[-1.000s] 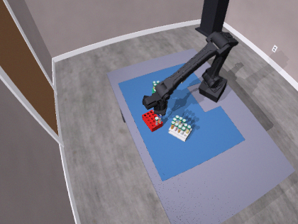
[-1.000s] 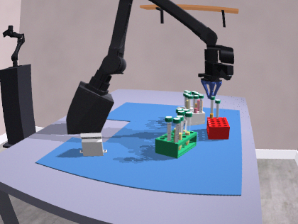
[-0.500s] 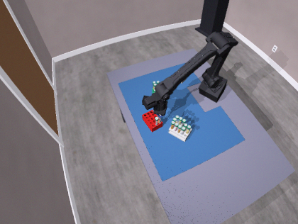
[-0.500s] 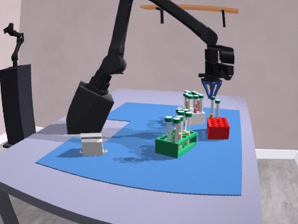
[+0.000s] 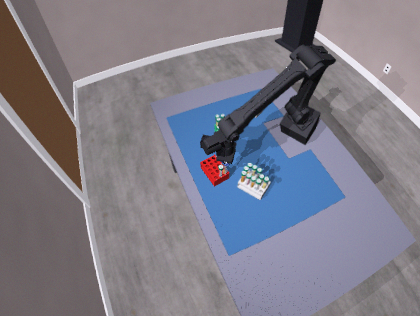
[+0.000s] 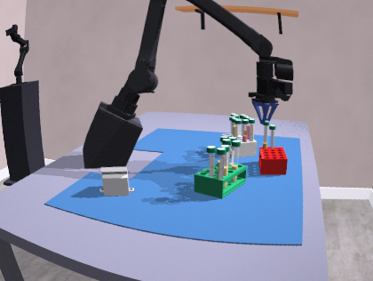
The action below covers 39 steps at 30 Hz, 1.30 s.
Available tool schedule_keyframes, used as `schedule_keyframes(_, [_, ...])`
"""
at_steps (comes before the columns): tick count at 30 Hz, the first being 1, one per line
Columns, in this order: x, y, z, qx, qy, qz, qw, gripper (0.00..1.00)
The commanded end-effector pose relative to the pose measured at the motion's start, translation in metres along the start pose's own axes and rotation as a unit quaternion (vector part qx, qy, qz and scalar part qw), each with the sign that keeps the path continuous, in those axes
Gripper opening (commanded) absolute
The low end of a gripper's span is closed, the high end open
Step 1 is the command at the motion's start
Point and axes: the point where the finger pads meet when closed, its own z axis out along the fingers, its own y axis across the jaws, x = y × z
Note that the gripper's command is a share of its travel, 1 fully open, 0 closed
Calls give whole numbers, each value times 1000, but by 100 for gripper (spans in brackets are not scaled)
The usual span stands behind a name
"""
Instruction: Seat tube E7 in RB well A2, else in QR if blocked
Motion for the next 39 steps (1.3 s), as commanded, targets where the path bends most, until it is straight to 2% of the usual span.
schedule_keyframes(1, [-16,29,-18,-19,-15,-7,1000,0])
schedule_keyframes(10, [-16,29,-17,-19,-15,-6,1000,0])
schedule_keyframes(15, [-20,33,-15,-27,-23,-9,999,0])
schedule_keyframes(39, [-19,32,-4,-27,-23,-9,999,0])
